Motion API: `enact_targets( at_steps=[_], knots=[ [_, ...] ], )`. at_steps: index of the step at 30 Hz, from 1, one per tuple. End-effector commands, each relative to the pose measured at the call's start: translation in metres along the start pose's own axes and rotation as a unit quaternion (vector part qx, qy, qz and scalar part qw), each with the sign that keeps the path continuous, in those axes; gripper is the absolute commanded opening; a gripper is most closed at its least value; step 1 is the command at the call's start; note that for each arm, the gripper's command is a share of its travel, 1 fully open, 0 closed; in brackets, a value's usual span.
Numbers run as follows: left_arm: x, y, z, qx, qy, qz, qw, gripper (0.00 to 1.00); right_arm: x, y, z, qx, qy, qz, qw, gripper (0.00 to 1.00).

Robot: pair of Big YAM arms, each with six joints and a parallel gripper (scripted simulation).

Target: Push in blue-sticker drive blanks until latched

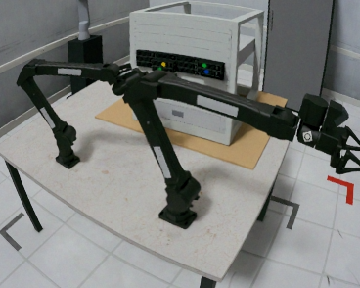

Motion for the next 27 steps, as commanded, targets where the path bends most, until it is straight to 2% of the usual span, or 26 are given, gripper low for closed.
enact_targets(
  at_steps=[1,9,12,19,27],
  knots=[
    [-0.01,-0.015,0.005,0.033,-0.026,-0.065,0.997,1.0,0.001,-0.03,0.007,-0.007,-0.008,-0.031,0.999,1.0],
    [-0.029,-0.037,0.005,0.078,-0.048,-0.115,0.989,1.0,0.001,-0.03,0.007,-0.007,-0.008,-0.031,0.999,1.0],
    [-0.025,-0.037,0.006,0.083,-0.05,-0.112,0.989,1.0,0.001,-0.03,0.007,-0.007,-0.008,-0.031,0.999,1.0],
    [-0.045,-0.058,0.005,0.119,-0.067,-0.161,0.977,1.0,0.001,-0.03,0.007,-0.007,-0.008,-0.031,0.999,1.0],
    [-0.05,-0.067,0.004,0.136,-0.076,-0.178,0.972,1.0,0.001,-0.03,0.007,-0.007,-0.008,-0.031,0.999,1.0]
  ],
)
Point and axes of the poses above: on each arm, the point where the finger pads meet when closed, its own x axis out along the fingers, its own z axis across the jaws, y = z × x, the point moved 4 cm from there along -x, back along the fingers, and after that the axes turned 15 degrees about x, right-handed, at the moved point
